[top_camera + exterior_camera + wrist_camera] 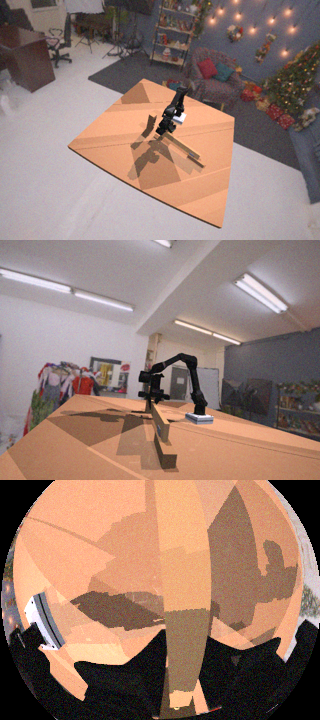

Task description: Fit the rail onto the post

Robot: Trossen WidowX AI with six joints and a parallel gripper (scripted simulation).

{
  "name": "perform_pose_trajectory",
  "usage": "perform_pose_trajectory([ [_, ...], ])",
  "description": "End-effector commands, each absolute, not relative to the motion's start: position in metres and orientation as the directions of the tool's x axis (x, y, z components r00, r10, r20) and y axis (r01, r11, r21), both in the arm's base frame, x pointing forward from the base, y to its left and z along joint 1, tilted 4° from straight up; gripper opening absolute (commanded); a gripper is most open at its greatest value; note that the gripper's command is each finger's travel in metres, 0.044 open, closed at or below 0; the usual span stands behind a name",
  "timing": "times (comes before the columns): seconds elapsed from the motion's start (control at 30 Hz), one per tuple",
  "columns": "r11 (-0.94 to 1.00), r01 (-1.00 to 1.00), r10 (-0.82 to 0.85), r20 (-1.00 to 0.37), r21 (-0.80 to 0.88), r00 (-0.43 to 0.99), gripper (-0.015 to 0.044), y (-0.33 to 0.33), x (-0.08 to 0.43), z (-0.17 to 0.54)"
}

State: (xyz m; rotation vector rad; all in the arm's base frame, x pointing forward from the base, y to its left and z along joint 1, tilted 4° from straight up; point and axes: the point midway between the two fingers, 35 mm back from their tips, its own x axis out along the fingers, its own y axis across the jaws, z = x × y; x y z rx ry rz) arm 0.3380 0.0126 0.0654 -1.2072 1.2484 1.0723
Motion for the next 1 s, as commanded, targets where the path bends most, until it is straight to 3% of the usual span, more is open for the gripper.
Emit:
perform_pose_trajectory([
  [0.0, 0.092, -0.994, -0.053, -0.997, -0.062, 0.057, 0.0, 0.0134, 0.3381, 0.0674],
  [0.97, 0.092, -0.994, -0.054, -0.997, -0.062, 0.057, 0.0, 0.0061, 0.3374, 0.0661],
])
